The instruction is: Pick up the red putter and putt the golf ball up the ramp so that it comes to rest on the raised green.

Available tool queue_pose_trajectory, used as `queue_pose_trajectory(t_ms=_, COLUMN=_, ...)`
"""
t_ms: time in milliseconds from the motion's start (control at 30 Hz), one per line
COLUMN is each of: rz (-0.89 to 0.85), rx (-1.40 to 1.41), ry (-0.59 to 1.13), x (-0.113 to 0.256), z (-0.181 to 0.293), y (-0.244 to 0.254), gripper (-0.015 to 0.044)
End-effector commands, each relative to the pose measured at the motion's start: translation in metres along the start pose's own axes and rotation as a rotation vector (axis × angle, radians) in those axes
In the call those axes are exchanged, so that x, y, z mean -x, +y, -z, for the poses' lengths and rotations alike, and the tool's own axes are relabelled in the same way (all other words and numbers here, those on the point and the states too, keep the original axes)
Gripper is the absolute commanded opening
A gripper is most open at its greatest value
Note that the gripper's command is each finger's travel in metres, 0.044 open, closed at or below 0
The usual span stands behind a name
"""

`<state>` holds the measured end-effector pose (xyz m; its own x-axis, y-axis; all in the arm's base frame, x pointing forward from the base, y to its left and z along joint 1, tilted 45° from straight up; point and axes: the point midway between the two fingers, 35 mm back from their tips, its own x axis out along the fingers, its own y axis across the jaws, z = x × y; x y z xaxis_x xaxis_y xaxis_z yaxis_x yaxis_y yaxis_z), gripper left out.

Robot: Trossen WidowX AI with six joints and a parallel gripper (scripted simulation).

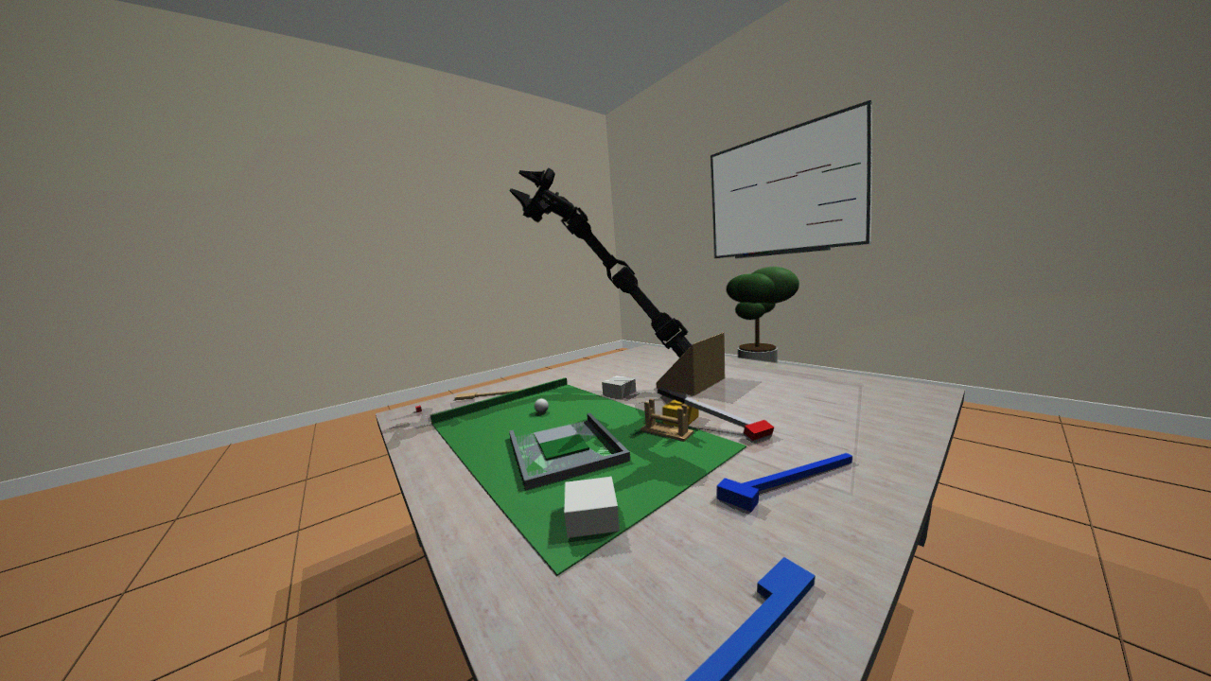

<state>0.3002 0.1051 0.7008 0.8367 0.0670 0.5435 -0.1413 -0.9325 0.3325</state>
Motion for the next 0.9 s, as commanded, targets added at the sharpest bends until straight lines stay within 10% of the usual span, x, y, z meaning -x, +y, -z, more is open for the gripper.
queue_pose_trajectory(t_ms=0, rz=0.003, rx=0.007, ry=-0.003, x=-0.001, z=-0.001, y=-0.002, gripper=0.0426)
queue_pose_trajectory(t_ms=867, rz=0.935, rx=1.337, ry=-0.295, x=0.032, z=-0.303, y=-0.282, gripper=0.0440)
